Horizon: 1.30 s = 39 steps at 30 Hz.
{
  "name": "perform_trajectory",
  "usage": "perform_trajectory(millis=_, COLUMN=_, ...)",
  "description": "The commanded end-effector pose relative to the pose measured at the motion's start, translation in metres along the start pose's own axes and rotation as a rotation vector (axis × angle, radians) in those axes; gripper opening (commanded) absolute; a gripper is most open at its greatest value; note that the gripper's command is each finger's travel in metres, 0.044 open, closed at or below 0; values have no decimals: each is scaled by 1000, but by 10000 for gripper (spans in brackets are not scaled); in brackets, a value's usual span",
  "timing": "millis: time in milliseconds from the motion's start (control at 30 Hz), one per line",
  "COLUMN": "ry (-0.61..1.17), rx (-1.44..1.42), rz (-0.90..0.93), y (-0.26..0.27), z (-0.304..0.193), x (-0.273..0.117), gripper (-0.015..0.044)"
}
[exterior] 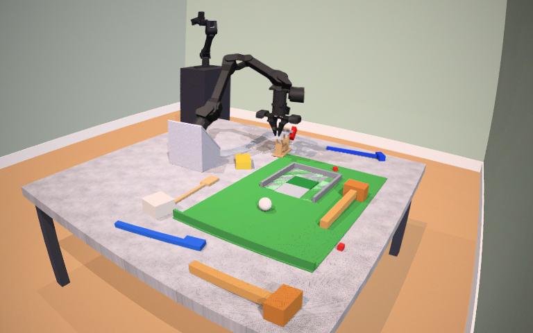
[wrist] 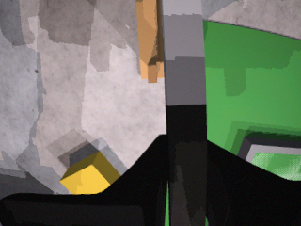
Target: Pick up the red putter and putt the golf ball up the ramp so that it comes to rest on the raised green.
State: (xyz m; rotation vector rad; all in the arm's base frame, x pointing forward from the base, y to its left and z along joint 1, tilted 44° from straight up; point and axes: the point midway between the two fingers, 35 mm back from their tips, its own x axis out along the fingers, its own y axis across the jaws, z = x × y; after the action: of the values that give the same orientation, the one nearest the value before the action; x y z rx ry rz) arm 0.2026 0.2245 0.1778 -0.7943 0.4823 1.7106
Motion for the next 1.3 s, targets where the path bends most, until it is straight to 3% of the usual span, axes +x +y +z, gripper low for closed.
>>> perform_trajectory(millis=0, ry=-8, rx=-8, rz=-14, y=-3, z=3, x=-26, gripper=0)
perform_trajectory(millis=233, ry=-14, rx=-6, rz=-15, y=2, z=4, x=-63, gripper=0)
perform_trajectory(millis=400, ry=3, rx=37, rz=-12, y=-4, z=-7, x=-55, gripper=0)
perform_trajectory(millis=1267, ry=96, rx=675, rz=-69, y=-69, z=-179, x=-67, gripper=0)
